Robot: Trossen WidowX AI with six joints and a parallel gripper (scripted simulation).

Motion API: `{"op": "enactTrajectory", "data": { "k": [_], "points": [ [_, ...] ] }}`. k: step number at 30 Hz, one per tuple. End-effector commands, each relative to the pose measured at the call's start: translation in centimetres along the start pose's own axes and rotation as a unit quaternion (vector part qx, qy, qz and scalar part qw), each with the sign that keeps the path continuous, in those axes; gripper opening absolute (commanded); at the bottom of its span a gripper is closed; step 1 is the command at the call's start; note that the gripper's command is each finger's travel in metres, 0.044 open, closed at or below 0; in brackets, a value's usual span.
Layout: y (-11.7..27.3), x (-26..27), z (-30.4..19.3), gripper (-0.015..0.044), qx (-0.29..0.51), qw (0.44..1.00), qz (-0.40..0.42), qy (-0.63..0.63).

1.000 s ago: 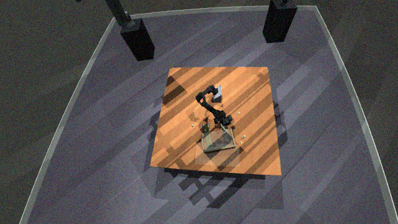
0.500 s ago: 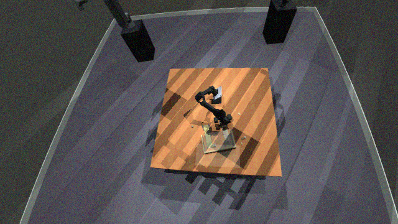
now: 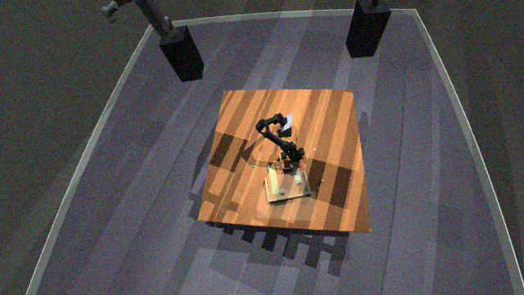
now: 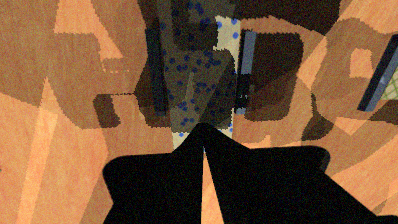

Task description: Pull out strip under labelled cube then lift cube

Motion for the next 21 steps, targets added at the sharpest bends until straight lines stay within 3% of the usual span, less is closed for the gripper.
{"op": "enactTrajectory", "data": {
  "k": [1,21],
  "points": [
    [-0.5,0.2,-1.3,0.0000,0.012,1.000,0.002,0.003],
    [-0.4,0.5,-4.3,0.0000,0.013,1.000,0.002,0.004]
  ]
}}
Point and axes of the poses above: the point midway between the two fingers, 35 mm back from their tips, its own y axis back along the fingers, its own x axis across the jaws, z = x × y, the point moved 3 cm from there along y, back along the fingers, and after that the axes turned 4 degrees about y, right-handed, at the moved point
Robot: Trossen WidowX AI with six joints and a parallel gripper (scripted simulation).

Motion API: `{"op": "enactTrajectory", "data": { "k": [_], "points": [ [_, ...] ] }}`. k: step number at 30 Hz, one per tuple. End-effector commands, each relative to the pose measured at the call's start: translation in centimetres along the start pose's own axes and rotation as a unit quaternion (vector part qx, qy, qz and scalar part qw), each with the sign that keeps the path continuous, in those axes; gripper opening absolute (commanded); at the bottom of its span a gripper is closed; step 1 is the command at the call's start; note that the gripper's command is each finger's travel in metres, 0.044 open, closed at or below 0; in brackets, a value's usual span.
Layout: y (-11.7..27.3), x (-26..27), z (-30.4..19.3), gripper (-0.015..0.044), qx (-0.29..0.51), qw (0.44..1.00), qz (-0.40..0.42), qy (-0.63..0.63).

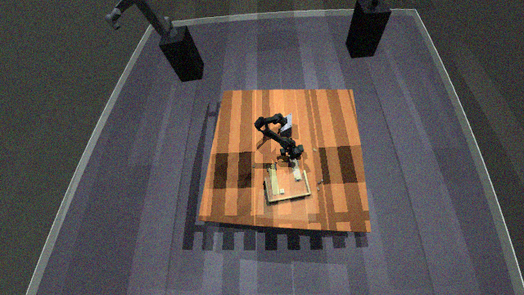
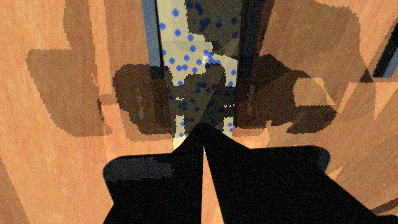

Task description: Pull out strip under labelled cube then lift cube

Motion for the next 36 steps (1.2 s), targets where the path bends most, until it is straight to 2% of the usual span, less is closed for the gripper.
{"op": "enactTrajectory", "data": {
  "k": [1,36],
  "points": [
    [-0.5,0.1,-1.4,0.0000,0.013,1.000,0.002,0.004],
    [-0.4,0.6,-6.4,0.0000,0.014,1.000,0.002,0.004]
  ]
}}
Point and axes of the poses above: the point midway between the two fingers, 35 mm back from their tips, its own y axis back along the fingers, its own x axis across the jaws, z = x × y, the point moved 3 cm from there along y, back along the fingers, and after that the axes turned 4 degrees about y, right-handed, at the moved point
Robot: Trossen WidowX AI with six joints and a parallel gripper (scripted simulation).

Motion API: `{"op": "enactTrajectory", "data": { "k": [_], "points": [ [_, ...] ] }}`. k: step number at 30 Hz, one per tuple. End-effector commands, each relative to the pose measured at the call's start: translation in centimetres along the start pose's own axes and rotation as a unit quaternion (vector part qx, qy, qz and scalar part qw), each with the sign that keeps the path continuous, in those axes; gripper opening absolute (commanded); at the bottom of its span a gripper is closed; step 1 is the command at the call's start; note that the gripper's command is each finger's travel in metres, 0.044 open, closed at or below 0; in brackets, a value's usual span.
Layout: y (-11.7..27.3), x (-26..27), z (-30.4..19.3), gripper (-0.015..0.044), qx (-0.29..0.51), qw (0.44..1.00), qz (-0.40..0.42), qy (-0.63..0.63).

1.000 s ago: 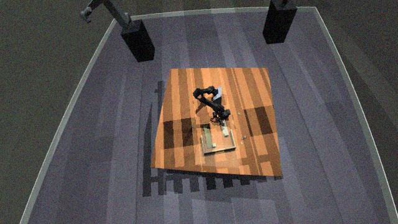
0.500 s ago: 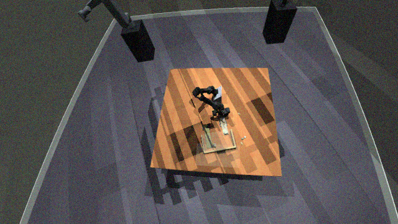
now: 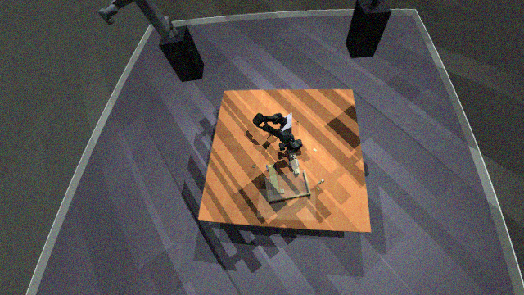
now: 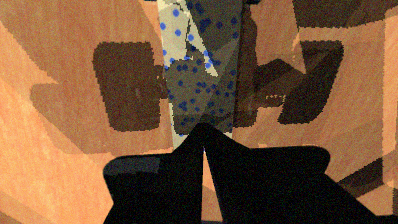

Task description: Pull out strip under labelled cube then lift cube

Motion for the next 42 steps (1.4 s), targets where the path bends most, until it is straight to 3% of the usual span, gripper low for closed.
{"op": "enactTrajectory", "data": {
  "k": [1,42],
  "points": [
    [-0.5,0.1,-1.5,0.0000,0.015,1.000,0.002,0.006],
    [-0.4,0.4,-4.6,0.0000,0.016,1.000,0.002,0.006]
  ]
}}
Point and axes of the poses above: the point midway between the two fingers, 35 mm back from their tips, its own y axis back along the fingers, its own x axis across the jaws, z = x × y, the point moved 3 cm from there along y, back along the fingers, and after that the axes turned 4 degrees about y, right-handed, at the moved point
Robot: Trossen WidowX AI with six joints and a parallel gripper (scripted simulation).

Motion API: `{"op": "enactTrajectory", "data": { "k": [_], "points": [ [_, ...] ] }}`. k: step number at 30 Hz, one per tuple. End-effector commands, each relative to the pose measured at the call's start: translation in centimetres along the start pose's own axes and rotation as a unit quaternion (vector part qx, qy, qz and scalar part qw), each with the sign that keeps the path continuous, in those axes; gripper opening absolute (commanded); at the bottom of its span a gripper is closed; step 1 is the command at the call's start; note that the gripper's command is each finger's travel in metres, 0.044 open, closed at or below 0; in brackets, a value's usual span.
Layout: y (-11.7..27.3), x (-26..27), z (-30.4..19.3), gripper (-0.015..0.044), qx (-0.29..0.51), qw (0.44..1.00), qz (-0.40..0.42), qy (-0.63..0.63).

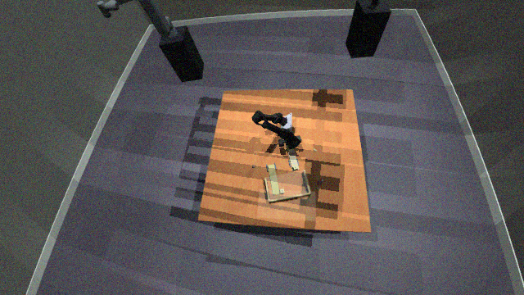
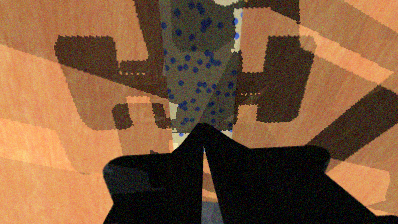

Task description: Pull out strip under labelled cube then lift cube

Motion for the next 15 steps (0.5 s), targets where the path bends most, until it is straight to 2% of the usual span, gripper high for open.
{"op": "enactTrajectory", "data": {
  "k": [1,15],
  "points": [
    [-0.40,-0.02,-0.97,0.0000,0.015,1.000,0.003,0.005],
    [-0.40,-0.02,-0.97,0.0000,0.015,1.000,0.003,0.005]
  ]
}}
Point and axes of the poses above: the point midway between the two fingers, 35 mm back from their tips, its own y axis back along the fingers, its own x axis across the jaws, z = x × y, the point moved 3 cm from there along y, back along the fingers, and after that the axes turned 4 degrees about y, right-handed, at the moved point
